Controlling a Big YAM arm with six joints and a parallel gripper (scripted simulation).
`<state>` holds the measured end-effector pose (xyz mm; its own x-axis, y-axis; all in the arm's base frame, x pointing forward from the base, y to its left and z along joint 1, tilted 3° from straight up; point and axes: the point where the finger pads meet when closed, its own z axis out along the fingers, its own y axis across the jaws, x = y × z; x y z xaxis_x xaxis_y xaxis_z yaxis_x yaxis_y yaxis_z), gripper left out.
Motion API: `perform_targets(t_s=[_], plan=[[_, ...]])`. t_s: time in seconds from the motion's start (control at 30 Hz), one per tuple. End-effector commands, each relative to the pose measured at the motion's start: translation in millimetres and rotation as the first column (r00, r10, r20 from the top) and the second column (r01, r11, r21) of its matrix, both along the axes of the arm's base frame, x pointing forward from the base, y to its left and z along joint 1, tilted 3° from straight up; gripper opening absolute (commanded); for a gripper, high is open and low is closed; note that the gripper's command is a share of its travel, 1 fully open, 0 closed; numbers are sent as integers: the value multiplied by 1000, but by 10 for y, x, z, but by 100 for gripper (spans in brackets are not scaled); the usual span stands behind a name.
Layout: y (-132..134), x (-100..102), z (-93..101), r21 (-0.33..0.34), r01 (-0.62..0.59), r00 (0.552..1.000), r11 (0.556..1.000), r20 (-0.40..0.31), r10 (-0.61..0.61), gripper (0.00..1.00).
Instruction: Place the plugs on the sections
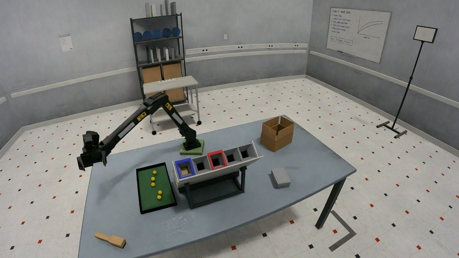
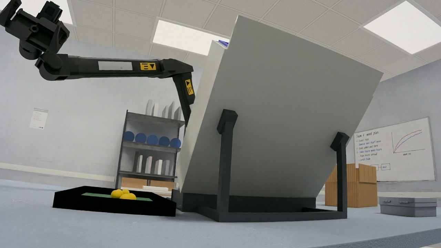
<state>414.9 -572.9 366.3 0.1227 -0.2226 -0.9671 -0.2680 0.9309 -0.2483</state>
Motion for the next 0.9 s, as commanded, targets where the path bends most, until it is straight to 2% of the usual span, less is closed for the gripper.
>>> perform_targets(t_s=[0.0, 0.53, 0.87], plan=[[18, -10, 134, -23, 1, 1000, 1000, 10, -1, 100], [18, -10, 134, -23, 1, 1000, 1000, 10, -1, 100], [46, -43, 799, -23, 1, 1000, 1000, 10, -1, 100]])
